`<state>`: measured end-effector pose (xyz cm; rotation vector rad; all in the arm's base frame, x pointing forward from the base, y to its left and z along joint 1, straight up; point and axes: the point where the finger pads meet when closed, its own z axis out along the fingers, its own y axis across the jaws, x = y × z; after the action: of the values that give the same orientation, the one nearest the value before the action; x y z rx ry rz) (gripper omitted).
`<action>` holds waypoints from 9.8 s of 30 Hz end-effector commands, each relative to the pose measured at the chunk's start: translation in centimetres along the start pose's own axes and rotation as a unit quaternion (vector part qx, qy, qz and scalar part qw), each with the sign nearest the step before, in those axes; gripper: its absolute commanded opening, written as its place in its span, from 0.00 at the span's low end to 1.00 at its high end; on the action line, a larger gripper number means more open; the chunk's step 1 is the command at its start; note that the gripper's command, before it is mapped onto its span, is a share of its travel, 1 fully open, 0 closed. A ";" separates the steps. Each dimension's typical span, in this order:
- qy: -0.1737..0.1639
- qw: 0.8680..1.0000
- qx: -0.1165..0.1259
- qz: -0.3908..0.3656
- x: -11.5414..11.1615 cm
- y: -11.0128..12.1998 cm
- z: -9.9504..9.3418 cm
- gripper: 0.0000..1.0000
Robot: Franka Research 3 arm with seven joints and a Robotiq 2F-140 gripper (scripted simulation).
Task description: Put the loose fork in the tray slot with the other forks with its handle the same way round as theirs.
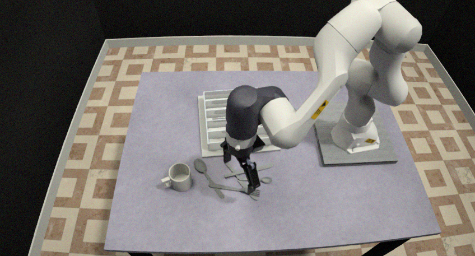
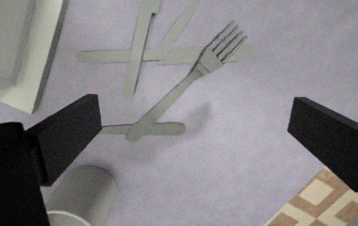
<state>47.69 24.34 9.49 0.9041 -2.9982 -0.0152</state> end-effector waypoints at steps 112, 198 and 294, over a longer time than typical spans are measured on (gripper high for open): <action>-0.003 0.928 0.006 0.372 0.4 0.1 4.2 0.24; -0.003 0.928 0.006 0.372 0.5 0.1 6.5 0.24; -0.003 0.928 0.006 0.372 0.5 0.0 9.0 0.24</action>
<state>47.12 24.23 0.69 -0.2798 -3.1246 0.0071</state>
